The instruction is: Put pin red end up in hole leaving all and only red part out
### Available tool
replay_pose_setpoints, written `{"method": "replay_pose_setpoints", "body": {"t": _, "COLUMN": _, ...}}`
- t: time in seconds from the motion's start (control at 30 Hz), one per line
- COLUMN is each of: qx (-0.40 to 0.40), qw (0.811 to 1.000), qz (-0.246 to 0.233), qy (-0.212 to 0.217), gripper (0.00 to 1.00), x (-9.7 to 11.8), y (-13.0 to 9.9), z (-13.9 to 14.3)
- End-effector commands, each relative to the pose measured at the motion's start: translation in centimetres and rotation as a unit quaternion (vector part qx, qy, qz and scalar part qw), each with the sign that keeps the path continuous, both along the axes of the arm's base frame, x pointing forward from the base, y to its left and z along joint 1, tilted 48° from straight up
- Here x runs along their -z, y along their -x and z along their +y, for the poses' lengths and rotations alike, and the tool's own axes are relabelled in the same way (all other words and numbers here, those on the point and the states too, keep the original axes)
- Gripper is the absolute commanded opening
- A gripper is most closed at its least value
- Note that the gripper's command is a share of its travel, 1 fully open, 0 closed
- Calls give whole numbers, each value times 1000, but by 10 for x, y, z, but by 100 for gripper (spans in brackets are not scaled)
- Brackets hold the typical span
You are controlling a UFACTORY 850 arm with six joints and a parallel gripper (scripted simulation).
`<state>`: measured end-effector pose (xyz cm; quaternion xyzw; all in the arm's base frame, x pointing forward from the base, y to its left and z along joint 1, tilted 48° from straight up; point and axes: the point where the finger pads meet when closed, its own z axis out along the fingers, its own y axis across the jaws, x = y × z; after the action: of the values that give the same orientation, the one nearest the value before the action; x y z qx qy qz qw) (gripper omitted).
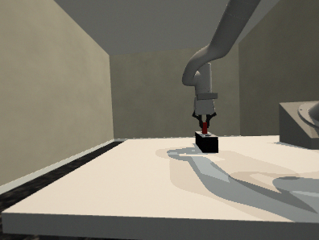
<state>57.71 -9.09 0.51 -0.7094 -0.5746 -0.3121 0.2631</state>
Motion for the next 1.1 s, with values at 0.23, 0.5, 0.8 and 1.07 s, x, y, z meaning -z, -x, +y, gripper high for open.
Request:
{"method": "replay_pose_setpoints", "body": {"t": 0.23, "qx": 1, "qw": 1000, "qz": -1, "qy": 0, "gripper": 0, "x": -1, "y": -1, "z": -1}}
{"method": "replay_pose_setpoints", "body": {"t": 0.5, "qx": 1, "qw": 1000, "qz": -1, "qy": 0, "gripper": 0, "x": -2, "y": -1, "z": 0}}
{"method": "replay_pose_setpoints", "body": {"t": 0.8, "qx": 1, "qw": 1000, "qz": -1, "qy": 0, "gripper": 0, "x": -2, "y": -1, "z": 0}}
{"method": "replay_pose_setpoints", "body": {"t": 1.07, "qx": 1, "qw": 1000, "qz": -1, "qy": 0, "gripper": 0, "x": 1, "y": -1, "z": 3}}
